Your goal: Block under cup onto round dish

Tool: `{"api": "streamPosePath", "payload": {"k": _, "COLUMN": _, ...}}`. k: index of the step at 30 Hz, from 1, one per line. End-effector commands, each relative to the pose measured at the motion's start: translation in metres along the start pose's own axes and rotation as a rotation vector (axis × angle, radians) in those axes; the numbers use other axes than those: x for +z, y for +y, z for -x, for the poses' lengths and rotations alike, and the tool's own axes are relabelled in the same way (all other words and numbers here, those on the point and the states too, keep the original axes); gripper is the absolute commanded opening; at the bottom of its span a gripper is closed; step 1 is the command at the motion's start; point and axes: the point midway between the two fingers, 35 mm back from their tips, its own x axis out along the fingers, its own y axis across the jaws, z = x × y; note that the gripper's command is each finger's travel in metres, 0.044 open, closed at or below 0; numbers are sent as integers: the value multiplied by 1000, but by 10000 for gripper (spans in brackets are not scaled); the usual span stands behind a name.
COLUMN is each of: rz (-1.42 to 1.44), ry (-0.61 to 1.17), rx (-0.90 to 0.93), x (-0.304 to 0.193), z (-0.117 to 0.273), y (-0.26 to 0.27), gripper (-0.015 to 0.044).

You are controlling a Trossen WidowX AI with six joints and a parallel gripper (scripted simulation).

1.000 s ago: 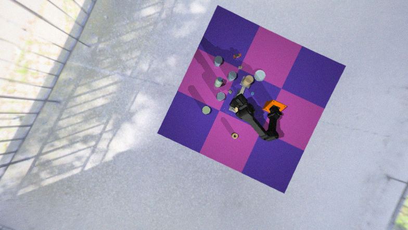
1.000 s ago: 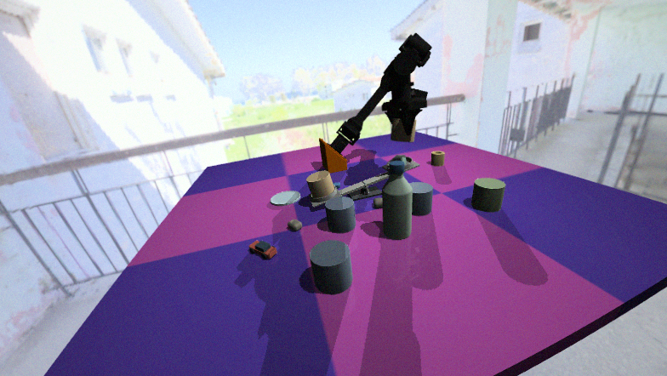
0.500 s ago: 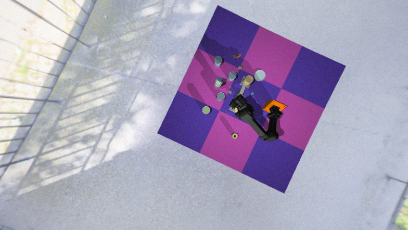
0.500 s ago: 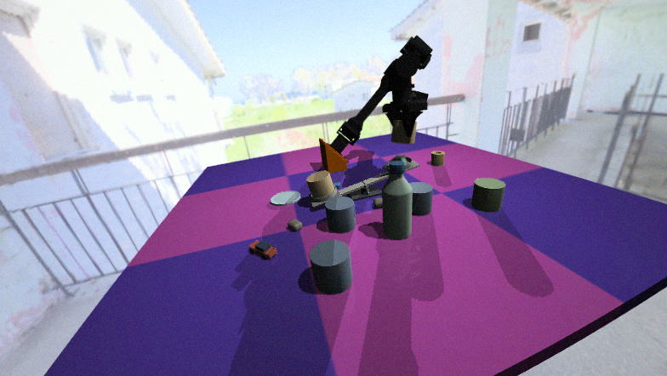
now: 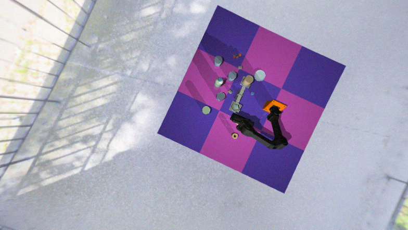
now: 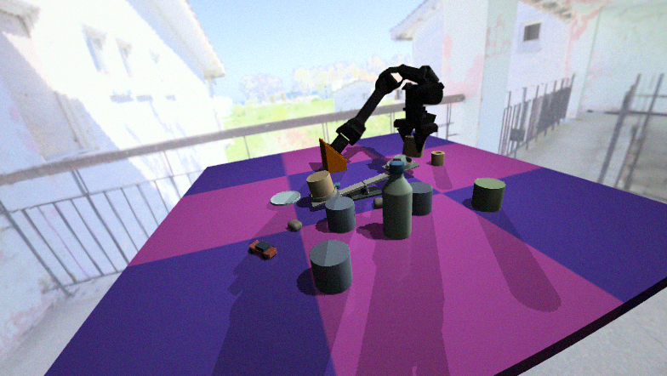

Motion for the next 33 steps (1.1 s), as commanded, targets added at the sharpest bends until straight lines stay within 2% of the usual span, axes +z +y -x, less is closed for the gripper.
{"api": "streamPosePath", "payload": {"k": 1, "rz": 12, "ry": -14, "rx": 7, "x": 12, "z": -10, "y": 18, "gripper": 0}}
{"api": "streamPosePath", "payload": {"k": 7, "rz": 13, "ry": -13, "rx": 8, "x": 12, "z": -18, "y": 19, "gripper": 0}}
{"api": "streamPosePath", "payload": {"k": 15, "rz": 14, "ry": -16, "rx": 8, "x": 13, "z": -49, "y": 20, "gripper": 0}}
{"api": "streamPosePath", "payload": {"k": 31, "rz": 14, "ry": -17, "rx": 8, "x": 14, "z": -70, "y": 20, "gripper": 0}}
{"api": "streamPosePath", "payload": {"k": 33, "rz": 18, "ry": -20, "rx": 10, "x": 14, "z": -65, "y": 20, "gripper": 53}}
